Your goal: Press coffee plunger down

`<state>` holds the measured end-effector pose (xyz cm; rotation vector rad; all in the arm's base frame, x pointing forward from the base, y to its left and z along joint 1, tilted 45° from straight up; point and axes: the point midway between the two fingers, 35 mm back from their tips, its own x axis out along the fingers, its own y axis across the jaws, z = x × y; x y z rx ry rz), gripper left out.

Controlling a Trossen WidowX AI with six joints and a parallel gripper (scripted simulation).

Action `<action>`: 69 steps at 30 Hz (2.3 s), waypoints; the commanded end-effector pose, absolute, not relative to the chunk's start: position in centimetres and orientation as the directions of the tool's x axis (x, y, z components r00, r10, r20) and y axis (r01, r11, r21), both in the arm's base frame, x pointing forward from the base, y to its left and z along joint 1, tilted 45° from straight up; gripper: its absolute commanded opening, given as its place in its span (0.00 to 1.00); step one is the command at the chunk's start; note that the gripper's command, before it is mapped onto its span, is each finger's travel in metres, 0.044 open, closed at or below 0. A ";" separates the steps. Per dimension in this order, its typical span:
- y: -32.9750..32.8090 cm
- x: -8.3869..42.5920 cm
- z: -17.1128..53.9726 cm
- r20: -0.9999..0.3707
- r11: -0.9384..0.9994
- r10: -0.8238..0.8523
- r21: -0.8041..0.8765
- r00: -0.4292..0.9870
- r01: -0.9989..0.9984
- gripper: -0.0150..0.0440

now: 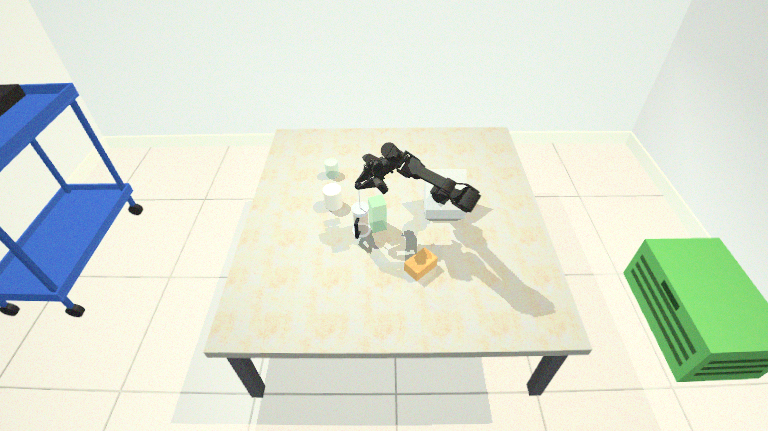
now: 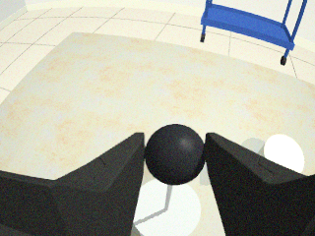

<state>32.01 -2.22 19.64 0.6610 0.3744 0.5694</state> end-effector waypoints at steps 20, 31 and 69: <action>0.0 32.6 17.0 -0.154 0.650 0.602 0.664 0.784 -0.369 0.46; 1.3 32.8 15.7 -0.154 0.651 0.602 0.664 0.784 -0.369 0.46; 4.7 33.7 13.4 -0.142 0.645 0.602 0.667 0.786 -0.373 0.46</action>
